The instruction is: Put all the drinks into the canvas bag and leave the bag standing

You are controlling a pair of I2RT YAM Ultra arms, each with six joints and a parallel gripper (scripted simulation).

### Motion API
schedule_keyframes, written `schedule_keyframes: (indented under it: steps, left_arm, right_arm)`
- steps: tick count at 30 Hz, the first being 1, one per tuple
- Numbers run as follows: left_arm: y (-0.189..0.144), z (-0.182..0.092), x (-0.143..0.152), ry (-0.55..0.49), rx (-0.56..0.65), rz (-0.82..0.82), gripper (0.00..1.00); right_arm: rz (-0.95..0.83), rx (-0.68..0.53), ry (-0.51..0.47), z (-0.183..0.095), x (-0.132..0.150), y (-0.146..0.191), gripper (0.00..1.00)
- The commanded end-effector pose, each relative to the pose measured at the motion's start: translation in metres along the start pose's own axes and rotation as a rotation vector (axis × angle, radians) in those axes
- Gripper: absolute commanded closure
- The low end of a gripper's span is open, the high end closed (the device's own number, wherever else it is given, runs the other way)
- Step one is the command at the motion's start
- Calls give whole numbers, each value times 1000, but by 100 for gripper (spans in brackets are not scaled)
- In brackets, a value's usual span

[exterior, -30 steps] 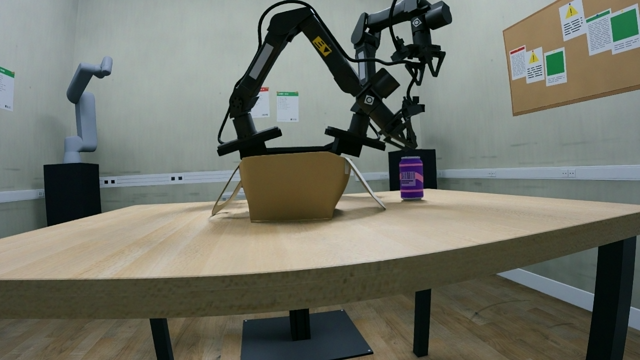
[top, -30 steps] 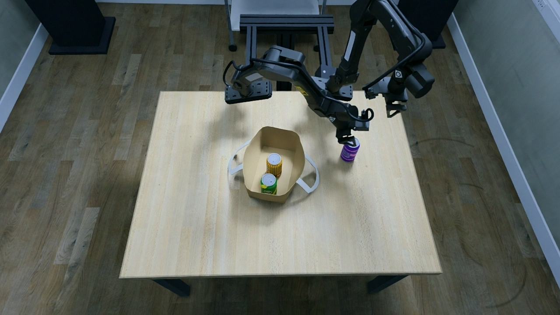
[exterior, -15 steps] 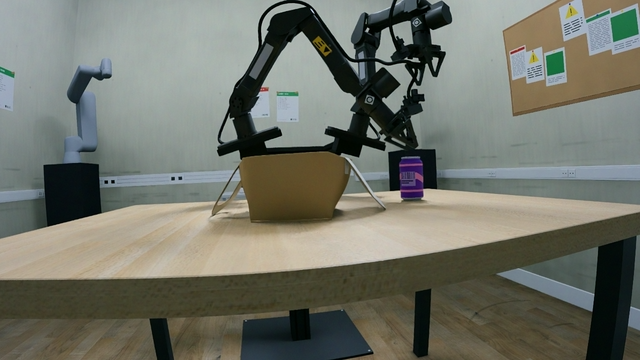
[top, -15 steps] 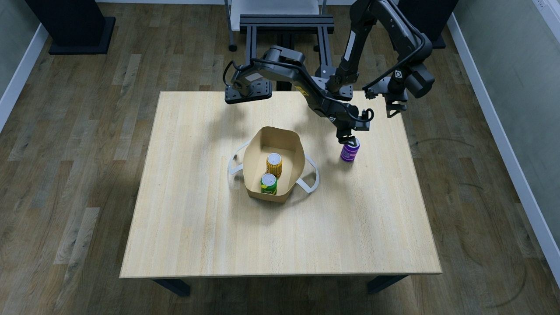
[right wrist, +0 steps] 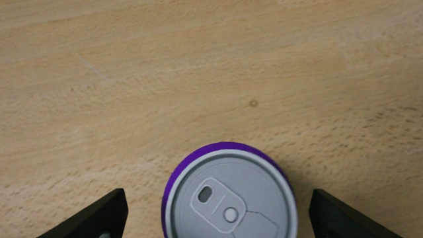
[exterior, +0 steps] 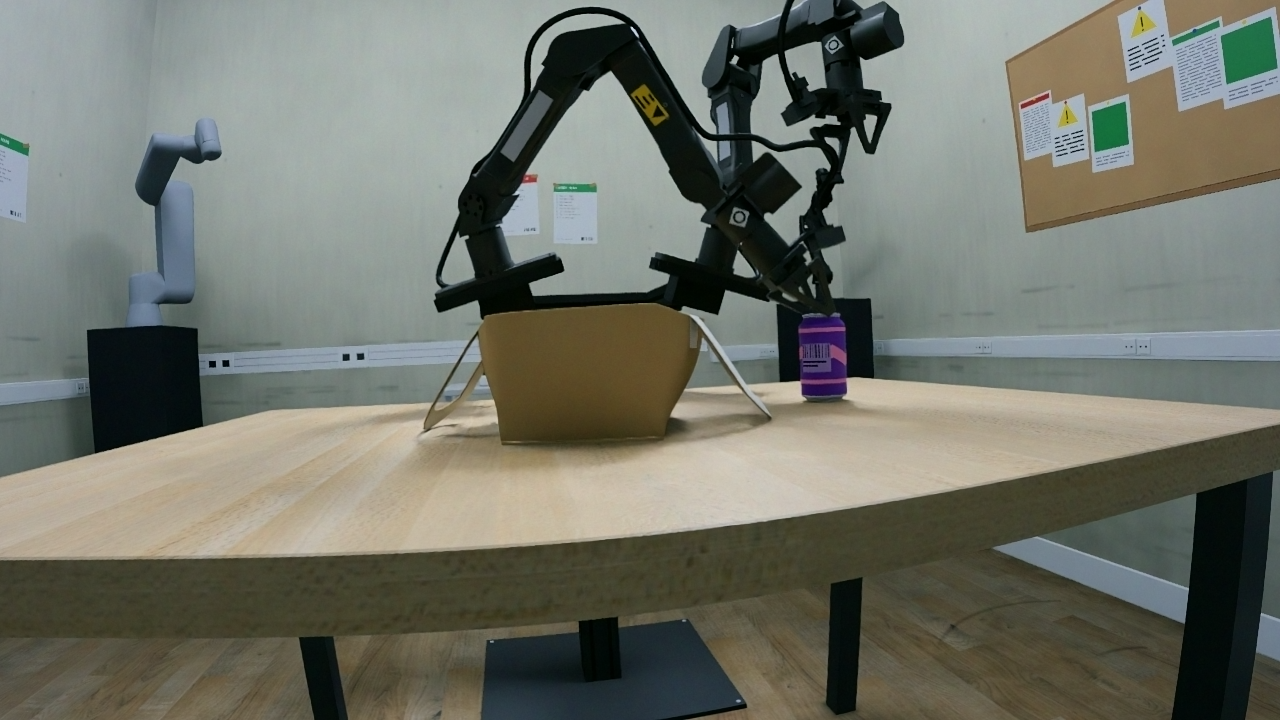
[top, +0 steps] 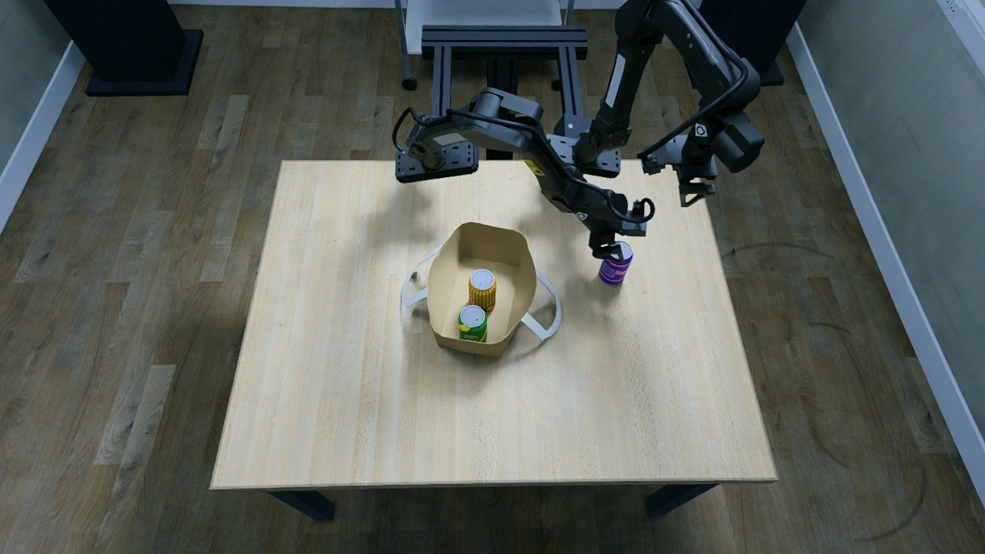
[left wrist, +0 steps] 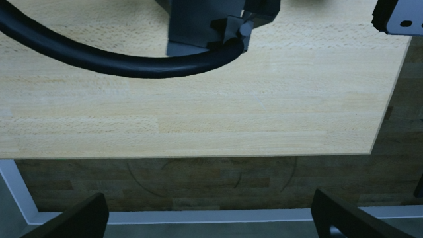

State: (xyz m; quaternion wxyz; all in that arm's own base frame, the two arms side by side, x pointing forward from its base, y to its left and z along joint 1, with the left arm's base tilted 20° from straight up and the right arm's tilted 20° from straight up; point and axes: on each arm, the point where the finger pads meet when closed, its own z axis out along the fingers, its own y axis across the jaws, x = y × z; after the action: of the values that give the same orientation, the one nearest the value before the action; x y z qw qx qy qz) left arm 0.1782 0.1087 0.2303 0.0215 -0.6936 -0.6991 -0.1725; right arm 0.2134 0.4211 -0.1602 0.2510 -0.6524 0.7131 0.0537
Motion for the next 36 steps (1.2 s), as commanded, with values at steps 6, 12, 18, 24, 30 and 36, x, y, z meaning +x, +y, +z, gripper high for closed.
schedule_keyframes:
  steps: [6, 12, 18, 24, 30, 36]
  left_arm:
    - [4, -14, 0, 2, -46, 4, 0]
    - [4, -14, 0, 2, -46, 4, 0]
    - [4, -14, 0, 2, -46, 4, 0]
    - [4, -14, 0, 2, -46, 4, 0]
    - [4, -14, 0, 2, -46, 4, 0]
    - [4, -14, 0, 2, -46, 4, 0]
  right_arm:
    - [-20, -3, -59, 10, -12, 4, 16]
    - [4, 10, -50, 16, -1, -8, 16]
    - [7, 18, -67, 21, -3, -13, 16]
    - [-16, 4, -66, 25, -3, -1, 16]
    - [5, 14, -51, 37, 14, -10, 16]
    - [-11, 18, -88, 22, -12, -11, 16]
